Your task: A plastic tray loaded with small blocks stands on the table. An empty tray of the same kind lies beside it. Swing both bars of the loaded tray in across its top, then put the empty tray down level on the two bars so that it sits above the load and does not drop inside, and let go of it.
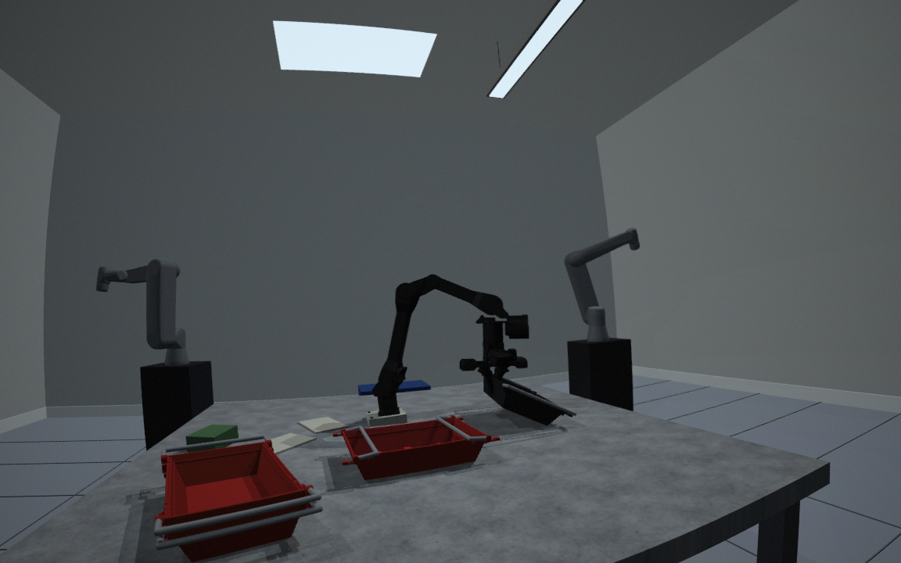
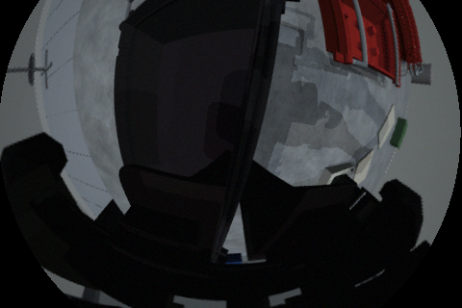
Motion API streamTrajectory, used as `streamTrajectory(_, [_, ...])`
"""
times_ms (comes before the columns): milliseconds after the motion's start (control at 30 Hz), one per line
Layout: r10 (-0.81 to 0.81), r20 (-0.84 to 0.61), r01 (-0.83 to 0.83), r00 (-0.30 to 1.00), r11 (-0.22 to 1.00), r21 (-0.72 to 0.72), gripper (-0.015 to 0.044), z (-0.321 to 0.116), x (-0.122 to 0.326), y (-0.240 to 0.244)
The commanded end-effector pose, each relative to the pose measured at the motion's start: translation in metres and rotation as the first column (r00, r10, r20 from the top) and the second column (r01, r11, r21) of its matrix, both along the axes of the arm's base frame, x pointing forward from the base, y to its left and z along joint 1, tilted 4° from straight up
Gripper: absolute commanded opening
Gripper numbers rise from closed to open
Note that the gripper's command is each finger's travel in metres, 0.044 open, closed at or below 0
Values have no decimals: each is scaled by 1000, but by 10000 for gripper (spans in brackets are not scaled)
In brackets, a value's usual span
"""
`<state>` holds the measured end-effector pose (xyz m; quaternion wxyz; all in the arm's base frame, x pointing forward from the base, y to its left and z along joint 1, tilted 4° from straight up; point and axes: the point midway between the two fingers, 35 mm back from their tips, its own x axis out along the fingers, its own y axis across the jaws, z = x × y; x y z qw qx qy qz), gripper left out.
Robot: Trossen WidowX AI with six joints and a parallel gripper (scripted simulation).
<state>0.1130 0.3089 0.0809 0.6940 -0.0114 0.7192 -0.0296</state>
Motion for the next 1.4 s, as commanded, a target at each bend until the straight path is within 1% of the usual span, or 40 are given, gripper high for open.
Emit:
streamTrajectory(0, [1,11,-1,1000,1000,29,0,12,2,6])
streamTrajectory(700, [1,11,-1,1000,1000,30,0,101,6,13])
streamTrajectory(1367, [1,11,-1,1000,1000,30,0,104,6,13])
